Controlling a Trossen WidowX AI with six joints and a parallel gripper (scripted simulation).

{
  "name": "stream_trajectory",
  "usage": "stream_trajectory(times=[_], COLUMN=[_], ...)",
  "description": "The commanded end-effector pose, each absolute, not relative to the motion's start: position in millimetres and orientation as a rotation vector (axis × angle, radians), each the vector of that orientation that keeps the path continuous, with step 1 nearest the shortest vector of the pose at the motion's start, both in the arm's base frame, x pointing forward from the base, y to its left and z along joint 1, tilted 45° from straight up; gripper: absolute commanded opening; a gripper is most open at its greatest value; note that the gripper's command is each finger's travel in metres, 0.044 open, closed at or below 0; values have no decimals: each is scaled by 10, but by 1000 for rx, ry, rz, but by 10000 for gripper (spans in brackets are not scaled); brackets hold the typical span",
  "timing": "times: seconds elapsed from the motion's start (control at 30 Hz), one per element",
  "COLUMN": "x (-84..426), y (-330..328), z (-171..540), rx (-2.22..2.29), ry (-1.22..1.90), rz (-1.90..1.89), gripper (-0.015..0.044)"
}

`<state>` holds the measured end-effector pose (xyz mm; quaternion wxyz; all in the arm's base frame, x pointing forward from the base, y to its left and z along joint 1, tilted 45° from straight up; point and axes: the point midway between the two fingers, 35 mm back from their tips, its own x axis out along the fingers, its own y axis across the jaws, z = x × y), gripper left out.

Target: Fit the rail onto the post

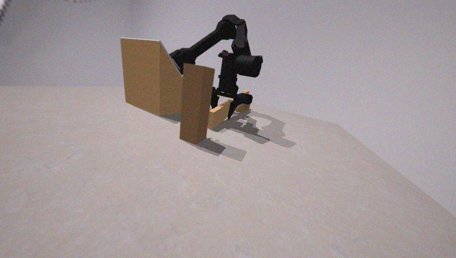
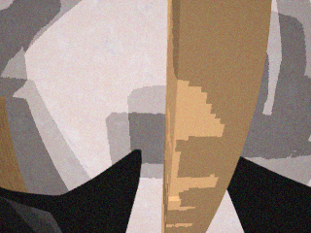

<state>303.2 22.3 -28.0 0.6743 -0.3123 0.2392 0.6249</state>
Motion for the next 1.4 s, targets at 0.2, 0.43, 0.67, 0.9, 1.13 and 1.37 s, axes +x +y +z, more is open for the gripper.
stream_trajectory(times=[0.2, 0.43, 0.67, 0.9, 1.13, 1.37], x=[3015, 3015, 3015, 3018, 3015, 3026], y=[236, 236, 236, 214, 189, 164], z=[-287, -287, -287, -275, -250, -224], rx=[-693, -693, -693, -694, -694, -694], ry=[539, 539, 539, 539, 539, 539], rz=[1407, 1407, 1407, 1407, 1407, 1407], gripper=[33, 0, 0, 0, 0, 0])
